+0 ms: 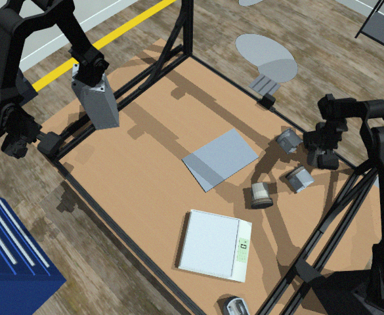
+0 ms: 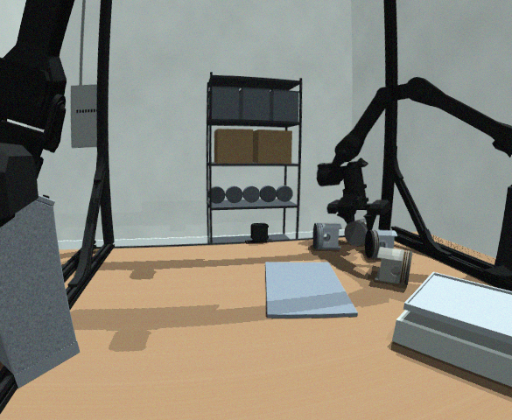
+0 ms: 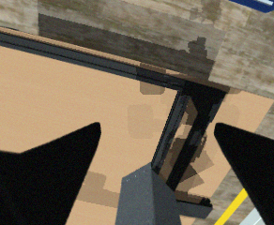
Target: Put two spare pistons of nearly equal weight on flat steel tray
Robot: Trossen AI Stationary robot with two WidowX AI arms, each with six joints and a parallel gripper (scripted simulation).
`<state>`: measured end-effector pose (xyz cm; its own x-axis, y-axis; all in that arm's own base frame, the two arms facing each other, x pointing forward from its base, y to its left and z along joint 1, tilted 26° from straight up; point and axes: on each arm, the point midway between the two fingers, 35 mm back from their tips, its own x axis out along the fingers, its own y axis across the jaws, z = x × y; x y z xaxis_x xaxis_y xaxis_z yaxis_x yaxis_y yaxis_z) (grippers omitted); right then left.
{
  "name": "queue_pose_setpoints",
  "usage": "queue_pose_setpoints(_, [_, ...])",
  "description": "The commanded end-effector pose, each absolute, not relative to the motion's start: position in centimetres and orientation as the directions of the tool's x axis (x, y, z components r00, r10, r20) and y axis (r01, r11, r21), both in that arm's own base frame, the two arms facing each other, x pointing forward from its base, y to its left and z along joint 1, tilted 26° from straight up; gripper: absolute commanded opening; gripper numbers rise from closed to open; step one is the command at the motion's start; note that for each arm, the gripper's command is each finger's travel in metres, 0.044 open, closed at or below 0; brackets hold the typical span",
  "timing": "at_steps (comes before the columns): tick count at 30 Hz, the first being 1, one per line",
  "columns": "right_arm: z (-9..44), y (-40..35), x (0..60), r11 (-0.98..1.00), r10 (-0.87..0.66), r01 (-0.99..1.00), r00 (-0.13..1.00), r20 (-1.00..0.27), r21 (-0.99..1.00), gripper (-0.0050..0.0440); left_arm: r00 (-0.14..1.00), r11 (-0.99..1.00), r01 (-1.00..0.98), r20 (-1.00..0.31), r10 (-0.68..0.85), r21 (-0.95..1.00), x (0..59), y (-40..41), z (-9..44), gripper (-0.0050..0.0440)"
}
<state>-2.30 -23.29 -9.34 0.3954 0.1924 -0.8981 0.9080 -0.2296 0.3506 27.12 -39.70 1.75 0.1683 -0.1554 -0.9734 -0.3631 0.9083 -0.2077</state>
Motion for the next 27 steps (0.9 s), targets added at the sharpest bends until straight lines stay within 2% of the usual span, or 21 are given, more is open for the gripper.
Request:
queue_pose_setpoints(1, [-9.3, -23.3, -2.3, -0.23, 0.193, 0.907, 0.397, -0.897, 0.352, 0.044, 0.162, 0.911, -0.362, -0.976, -0.148, -0.198, 27.1, -39.6, 1.2, 0.0158])
queue_pose_setpoints(27, [-9.3, -23.3, -2.3, -0.23, 0.193, 0.907, 0.397, -0.897, 0.352, 0.044, 0.162, 0.911, -0.362, -0.976, -0.148, -0.198, 26.3, -39.2, 2.9, 0.0158])
